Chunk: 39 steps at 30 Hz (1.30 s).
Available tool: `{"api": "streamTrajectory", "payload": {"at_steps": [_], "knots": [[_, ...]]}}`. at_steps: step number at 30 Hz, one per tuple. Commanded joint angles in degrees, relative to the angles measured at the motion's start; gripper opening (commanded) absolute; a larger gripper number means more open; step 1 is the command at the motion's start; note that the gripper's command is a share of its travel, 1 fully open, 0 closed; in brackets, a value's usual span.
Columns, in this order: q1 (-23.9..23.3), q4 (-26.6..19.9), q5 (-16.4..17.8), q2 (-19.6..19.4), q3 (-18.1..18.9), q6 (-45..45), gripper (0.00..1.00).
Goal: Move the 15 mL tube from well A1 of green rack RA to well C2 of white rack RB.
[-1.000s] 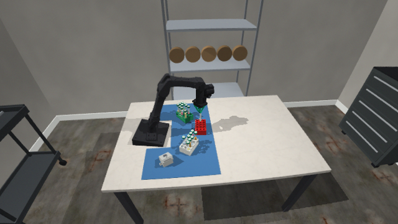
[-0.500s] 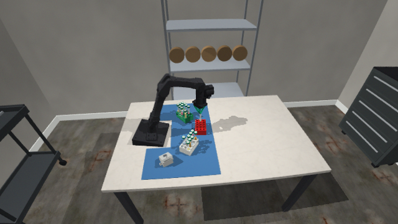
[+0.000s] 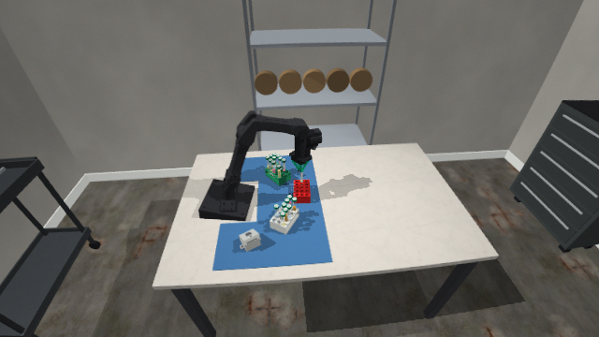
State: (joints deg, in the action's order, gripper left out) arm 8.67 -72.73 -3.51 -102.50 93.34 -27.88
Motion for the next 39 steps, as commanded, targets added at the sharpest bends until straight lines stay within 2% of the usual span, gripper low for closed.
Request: {"api": "streamTrajectory", "payload": {"at_steps": [1, 38, 39], "knots": [[0.0, 0.5, 0.0, 0.5, 0.1, 0.0, 0.0], [-0.1, 3.1, 0.0, 0.4, -2.3, -0.2, 0.0], [-0.1, 3.1, 0.0, 0.4, -2.3, -0.2, 0.24]]}}
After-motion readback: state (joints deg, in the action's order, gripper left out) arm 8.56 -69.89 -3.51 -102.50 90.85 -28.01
